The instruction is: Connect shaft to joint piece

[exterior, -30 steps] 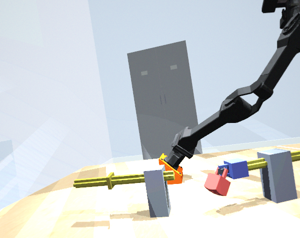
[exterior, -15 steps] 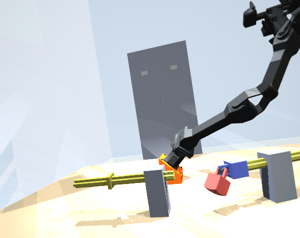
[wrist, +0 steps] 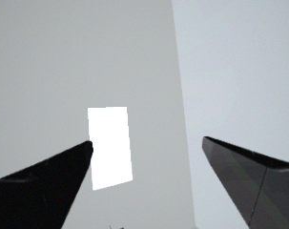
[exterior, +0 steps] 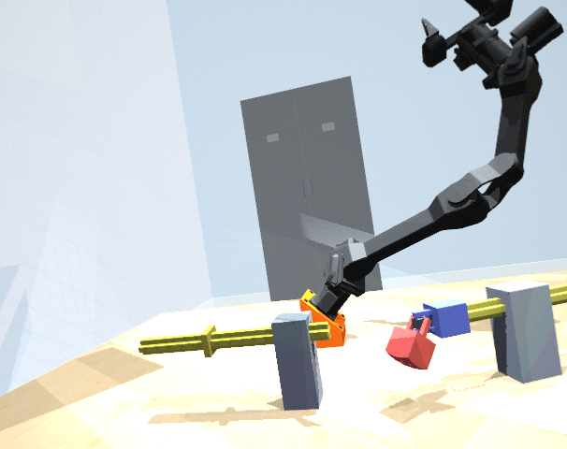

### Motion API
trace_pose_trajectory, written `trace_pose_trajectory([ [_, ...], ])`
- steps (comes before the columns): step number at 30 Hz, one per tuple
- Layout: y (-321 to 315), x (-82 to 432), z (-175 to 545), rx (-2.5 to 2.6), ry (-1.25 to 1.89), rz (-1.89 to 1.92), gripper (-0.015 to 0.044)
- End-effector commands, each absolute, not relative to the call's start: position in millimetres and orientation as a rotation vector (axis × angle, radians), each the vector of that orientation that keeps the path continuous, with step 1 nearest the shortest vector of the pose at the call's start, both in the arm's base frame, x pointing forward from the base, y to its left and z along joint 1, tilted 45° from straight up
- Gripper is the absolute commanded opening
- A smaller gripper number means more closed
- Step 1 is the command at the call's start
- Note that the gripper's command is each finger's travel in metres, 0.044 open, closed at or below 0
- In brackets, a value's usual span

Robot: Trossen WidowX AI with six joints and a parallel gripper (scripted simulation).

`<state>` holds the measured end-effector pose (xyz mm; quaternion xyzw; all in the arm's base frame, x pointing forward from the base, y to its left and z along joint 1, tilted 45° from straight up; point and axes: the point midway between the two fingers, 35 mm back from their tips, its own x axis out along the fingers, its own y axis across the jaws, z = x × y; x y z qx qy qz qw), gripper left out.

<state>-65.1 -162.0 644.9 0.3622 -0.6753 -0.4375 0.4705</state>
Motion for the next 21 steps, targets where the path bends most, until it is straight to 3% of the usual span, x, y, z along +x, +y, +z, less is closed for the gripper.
trace_pose_trajectory([
  [1, -182.9, -63.4, 628.9, 0.968, -1.570, -1.105, 0.0440],
  [21, -256.6, -25.3, 557.8, 1.187, -1.123, -1.214, 0.0440],
])
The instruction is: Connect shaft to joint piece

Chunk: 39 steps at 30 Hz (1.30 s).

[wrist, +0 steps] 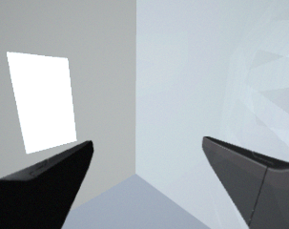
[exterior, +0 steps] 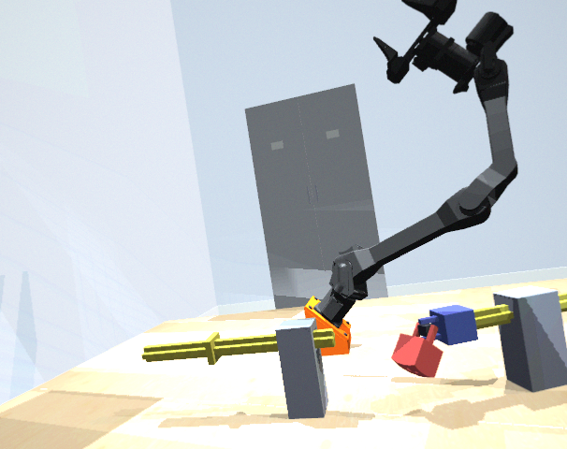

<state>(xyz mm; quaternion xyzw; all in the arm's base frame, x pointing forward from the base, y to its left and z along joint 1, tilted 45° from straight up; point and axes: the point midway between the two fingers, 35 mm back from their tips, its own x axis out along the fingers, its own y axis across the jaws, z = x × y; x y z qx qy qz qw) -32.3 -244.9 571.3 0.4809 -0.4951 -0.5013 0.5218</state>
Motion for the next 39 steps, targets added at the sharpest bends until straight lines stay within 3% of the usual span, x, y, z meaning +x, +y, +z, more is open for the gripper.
trace_pose_trajectory([
  [1, -259.4, -22.9, 554.7, 1.195, -1.110, -1.215, 0.0440],
  [20, -300.6, 59.7, 480.2, 1.312, -0.562, -1.167, 0.0440],
  [39, -289.5, 163.3, 399.6, 1.303, 0.031, -0.956, 0.0440],
])
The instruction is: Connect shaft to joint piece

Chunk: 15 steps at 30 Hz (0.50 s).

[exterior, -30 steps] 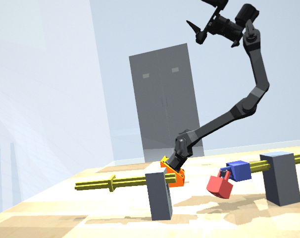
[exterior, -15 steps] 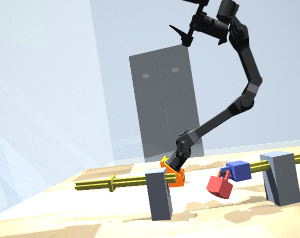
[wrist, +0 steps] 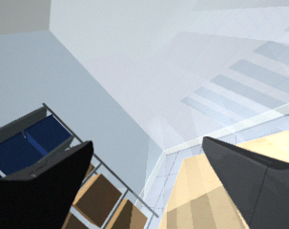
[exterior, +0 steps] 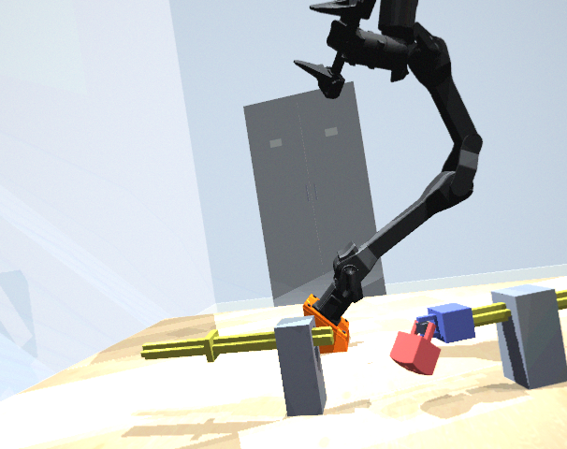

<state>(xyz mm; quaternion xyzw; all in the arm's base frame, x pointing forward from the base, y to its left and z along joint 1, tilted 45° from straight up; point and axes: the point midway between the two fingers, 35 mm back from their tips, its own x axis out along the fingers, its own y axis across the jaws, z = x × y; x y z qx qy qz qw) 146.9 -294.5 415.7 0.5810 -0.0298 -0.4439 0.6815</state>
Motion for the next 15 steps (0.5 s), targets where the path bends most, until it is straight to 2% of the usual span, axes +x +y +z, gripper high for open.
trace_pose_trajectory([
  [1, -287.9, 167.9, 395.9, 1.306, 0.052, -0.947, 0.0440],
  [15, -248.8, 230.2, 340.8, 1.252, 0.422, -0.748, 0.0440],
])
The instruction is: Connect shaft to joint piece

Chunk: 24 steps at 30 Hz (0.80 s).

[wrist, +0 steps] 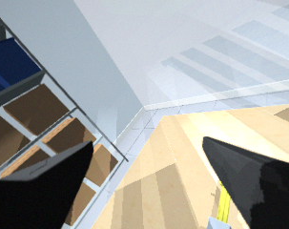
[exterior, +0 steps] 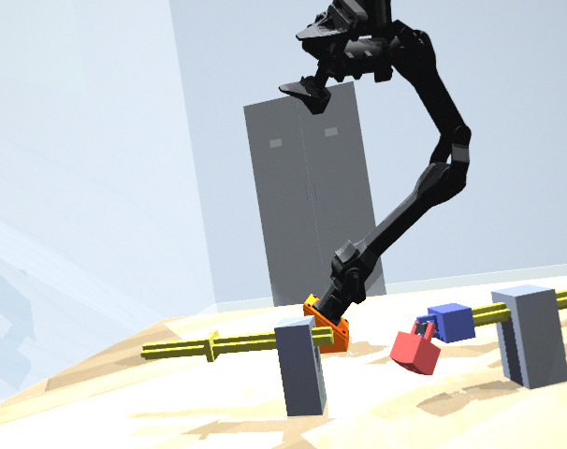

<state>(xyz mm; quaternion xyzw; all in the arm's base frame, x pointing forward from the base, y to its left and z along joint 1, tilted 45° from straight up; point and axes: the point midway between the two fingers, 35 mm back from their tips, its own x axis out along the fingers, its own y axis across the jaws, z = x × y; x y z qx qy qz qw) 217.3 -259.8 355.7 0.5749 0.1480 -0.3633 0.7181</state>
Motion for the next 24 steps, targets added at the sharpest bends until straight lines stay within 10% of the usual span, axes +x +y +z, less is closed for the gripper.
trace_pose_trajectory([
  [1, -244.8, 234.5, 336.7, 1.242, 0.452, -0.728, 0.0440],
  [24, -126.2, 300.3, 254.3, 0.955, 1.038, -0.174, 0.0440],
])
